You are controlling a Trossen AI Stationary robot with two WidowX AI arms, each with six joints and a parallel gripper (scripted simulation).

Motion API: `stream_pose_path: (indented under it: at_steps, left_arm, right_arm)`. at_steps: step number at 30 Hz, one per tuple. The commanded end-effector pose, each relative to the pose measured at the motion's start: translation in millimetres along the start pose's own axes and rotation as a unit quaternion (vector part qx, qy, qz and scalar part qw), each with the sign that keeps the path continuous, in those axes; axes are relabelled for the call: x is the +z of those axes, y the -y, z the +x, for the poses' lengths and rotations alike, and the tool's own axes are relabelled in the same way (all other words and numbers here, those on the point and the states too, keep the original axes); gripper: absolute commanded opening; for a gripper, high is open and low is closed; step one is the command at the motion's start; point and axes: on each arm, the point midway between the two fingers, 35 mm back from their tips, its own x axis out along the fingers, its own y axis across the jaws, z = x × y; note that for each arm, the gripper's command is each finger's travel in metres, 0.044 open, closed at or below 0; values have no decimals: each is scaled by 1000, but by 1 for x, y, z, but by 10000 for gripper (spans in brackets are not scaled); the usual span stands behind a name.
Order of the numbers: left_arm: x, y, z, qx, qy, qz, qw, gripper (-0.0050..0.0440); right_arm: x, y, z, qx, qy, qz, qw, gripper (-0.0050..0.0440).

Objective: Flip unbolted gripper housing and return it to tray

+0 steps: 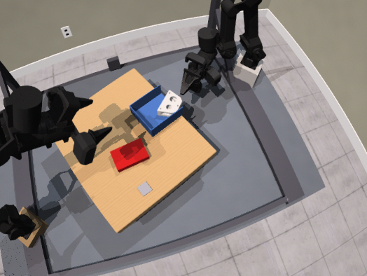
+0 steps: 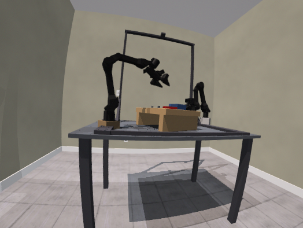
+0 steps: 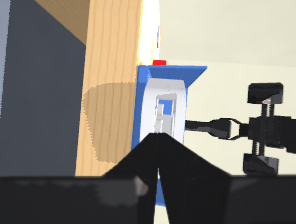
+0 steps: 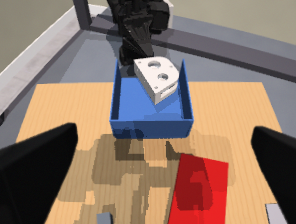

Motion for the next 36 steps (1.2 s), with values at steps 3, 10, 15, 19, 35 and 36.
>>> stream_pose_path:
  at_steps: [3,10,15,19,35,36]
  left_arm:
    - [6,4,5,-6,0,-11,1000,0]
    - [11,5,9,-6,0,-15,1000,0]
    - [11,5,10,-7,0,-15,1000,0]
    - [11,5,11,-7,0,-15,1000,0]
    - [9,5,16,-7,0,-15,1000,0]
    - [9,5,16,-7,0,-15,1000,0]
  right_arm:
    - [8,1,-6,-2,12,1,1000,437]
    - [8,1,-6,-2,12,1,1000,437]
    - [8,1,-6,-2,12,1,1000,437]
    - [8,1,-6,-2,12,1,1000,437]
    - [8,1,-6,-2,12,1,1000,437]
    - [8,1,-6,-2,12,1,1000,437]
